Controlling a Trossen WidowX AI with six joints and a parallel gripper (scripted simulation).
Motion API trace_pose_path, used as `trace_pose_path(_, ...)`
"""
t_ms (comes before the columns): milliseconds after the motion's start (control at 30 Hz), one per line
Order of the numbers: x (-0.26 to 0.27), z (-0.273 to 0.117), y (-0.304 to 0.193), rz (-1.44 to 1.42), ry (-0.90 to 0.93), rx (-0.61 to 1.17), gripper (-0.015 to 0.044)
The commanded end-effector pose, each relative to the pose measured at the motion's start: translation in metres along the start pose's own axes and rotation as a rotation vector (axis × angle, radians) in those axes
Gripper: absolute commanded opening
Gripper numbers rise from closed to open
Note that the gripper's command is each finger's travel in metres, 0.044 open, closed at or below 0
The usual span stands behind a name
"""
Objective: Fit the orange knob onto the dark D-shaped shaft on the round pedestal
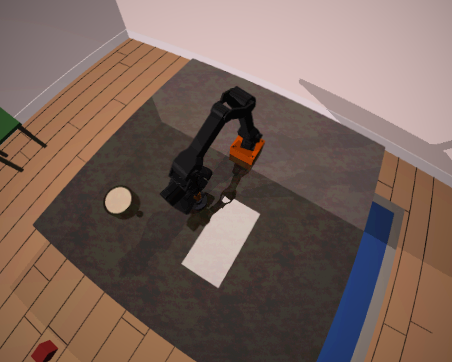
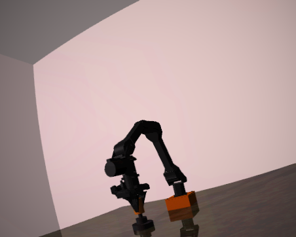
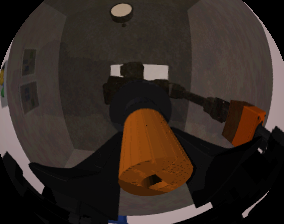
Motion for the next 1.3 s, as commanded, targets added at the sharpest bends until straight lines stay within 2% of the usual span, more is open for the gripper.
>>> trace_pose_path(0, 0.0009, 0.0012, 0.0002, 0.006, 0.004, -0.002, 0.0)
trace_pose_path(533, 0.0015, -0.0037, -0.0001, 0.006, 0.004, -0.002, 0.0)
trace_pose_path(800, 0.0018, -0.0023, 0.0001, 0.216, 0.004, -0.001, 0.0)
trace_pose_path(1267, 0.001, 0.0019, 0.0002, 0.216, 0.004, -0.001, 0.0)
Point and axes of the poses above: the point midway between the two fingers, 35 mm back from their tips, its own z axis out along the fingers, its own x axis across the jaws, y = z × x, the point moved 6 cm from there along -z, back along the fingers, and after that the axes turned 9 degrees about z, right-handed, at the moved point
